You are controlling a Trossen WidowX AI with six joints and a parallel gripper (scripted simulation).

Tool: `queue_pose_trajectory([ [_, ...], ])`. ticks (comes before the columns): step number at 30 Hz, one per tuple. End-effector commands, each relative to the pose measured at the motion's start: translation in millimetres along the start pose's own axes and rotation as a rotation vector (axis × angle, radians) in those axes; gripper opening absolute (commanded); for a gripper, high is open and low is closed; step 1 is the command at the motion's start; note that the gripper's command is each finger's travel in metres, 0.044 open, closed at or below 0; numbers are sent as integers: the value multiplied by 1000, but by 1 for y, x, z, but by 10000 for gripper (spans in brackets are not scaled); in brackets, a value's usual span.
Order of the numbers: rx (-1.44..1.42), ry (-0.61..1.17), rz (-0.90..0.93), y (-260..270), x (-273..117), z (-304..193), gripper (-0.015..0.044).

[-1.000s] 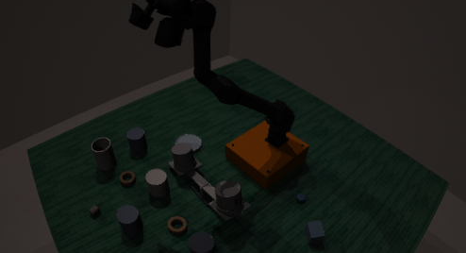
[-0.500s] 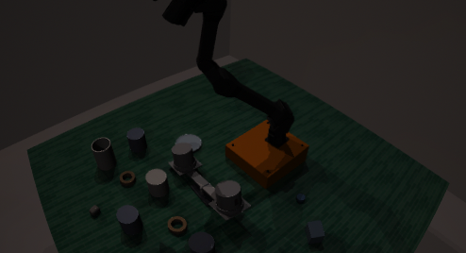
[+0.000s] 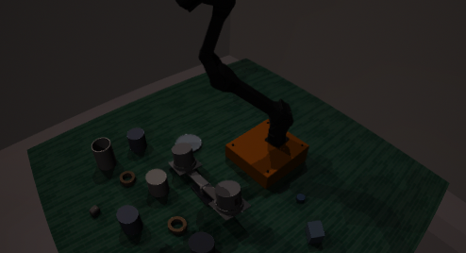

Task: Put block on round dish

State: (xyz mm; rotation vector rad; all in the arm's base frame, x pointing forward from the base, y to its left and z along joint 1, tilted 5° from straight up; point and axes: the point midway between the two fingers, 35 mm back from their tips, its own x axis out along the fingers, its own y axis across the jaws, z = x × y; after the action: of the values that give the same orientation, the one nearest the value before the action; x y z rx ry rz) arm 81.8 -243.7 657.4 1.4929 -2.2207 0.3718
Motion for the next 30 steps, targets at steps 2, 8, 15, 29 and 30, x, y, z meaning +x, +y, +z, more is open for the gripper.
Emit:
queue_pose_trajectory([
  [2,82,64,67,24,4,-5,440],
  [8,173,171,172,63,6,-16,440],
  [15,260,318,286,108,-2,-29,440],
  [29,373,671,471,186,-49,-58,440],
  [30,378,698,481,190,-53,-60,440],
])
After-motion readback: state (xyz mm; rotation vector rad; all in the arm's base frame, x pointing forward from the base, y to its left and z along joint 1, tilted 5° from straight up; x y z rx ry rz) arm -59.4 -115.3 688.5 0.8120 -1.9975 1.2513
